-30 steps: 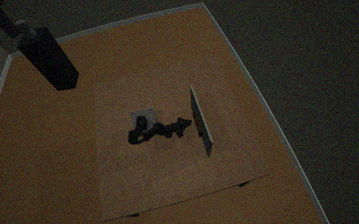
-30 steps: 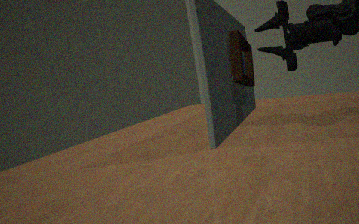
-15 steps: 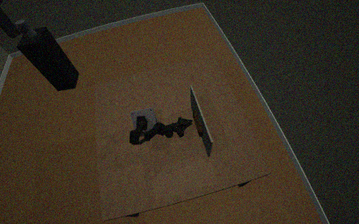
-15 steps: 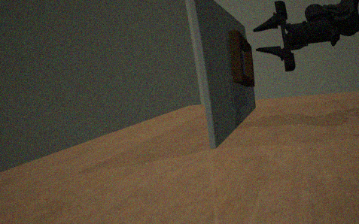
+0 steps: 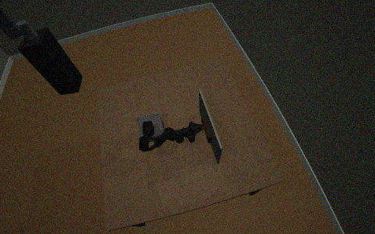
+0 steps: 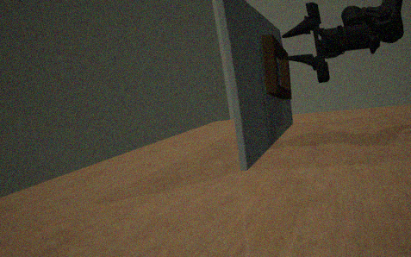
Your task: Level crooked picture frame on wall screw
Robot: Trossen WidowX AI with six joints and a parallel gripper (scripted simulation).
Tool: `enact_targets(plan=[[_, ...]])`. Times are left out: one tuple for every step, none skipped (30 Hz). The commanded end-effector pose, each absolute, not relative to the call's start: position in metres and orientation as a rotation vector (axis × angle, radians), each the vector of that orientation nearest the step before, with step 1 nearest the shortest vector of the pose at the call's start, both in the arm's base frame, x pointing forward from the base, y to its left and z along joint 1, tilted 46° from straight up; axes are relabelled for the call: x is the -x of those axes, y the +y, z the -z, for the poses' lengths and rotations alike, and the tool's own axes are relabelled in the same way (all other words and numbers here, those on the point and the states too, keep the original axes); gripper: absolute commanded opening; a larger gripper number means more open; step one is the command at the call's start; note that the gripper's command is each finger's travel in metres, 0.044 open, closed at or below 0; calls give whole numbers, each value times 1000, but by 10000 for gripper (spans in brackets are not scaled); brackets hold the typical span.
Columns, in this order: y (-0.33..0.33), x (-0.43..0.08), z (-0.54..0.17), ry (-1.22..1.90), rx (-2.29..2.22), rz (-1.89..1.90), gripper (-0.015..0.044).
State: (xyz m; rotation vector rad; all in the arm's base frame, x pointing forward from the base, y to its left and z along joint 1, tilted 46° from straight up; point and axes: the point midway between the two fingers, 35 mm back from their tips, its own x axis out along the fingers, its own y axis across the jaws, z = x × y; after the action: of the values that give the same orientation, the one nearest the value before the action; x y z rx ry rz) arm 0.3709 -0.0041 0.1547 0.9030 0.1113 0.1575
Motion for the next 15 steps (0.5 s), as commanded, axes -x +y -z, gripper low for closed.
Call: enact_targets(plan=[[-3, -378, -154, 109, -908, -153, 260], [-3, -380, -154, 109, -908, -153, 260], [-3, -382, -154, 109, -908, -153, 260], [-2, -383, -154, 109, -908, -153, 260], [-2, -385, -154, 109, -908, -153, 260], [-2, -386, -154, 109, -908, -153, 260], [-1, -388, -154, 109, -908, -153, 260], [-1, -389, -153, 109, -908, -153, 260], [-1, -390, -153, 109, -908, -153, 260], [-1, -390, -153, 109, -908, -153, 260], [-1, -390, -153, 109, -908, -153, 260], [-1, -390, -153, 109, -908, -153, 260], [-1, -390, -153, 109, -908, -153, 260], [-1, -390, -153, 109, -908, -153, 260], [-1, -390, -153, 109, -908, -153, 260]])
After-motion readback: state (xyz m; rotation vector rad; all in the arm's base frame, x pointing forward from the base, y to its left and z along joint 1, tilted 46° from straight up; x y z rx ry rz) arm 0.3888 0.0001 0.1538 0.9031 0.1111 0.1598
